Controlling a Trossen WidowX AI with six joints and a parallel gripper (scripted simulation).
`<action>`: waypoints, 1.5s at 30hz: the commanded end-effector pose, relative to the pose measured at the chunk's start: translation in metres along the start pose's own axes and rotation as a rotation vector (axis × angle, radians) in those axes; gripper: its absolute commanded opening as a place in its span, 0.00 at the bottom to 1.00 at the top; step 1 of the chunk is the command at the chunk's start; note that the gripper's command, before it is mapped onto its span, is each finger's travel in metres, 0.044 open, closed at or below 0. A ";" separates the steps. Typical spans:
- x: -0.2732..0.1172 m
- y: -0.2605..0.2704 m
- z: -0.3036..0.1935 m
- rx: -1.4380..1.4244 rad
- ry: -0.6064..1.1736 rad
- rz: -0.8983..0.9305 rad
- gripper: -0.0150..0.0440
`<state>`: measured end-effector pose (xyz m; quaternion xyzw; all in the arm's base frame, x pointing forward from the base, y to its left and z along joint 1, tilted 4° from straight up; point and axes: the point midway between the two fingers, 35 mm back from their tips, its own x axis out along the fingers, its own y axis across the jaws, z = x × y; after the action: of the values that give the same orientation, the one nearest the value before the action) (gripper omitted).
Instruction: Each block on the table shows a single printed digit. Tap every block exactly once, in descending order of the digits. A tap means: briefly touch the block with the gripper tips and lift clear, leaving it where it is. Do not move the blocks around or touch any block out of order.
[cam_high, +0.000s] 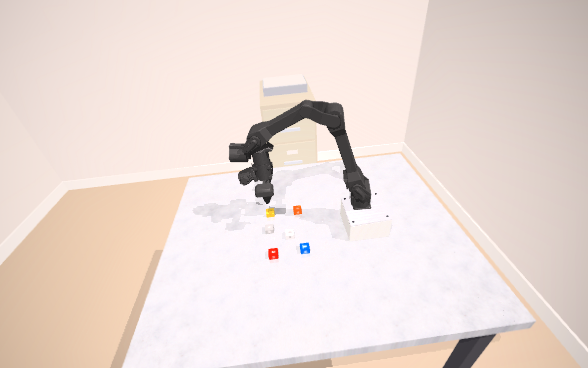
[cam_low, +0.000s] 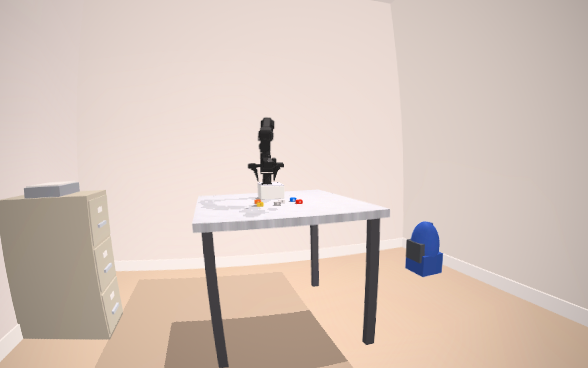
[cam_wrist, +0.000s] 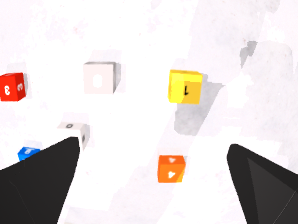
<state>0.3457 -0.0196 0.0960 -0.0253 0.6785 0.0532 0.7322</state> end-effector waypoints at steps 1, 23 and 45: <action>-0.003 0.062 -0.021 -0.023 0.003 0.008 0.93; 0.082 0.171 -0.126 -0.021 0.009 0.022 0.53; 0.094 0.171 -0.126 -0.021 0.009 0.022 0.29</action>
<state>0.2103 0.1421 0.0045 -0.0263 0.6791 0.0728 0.7300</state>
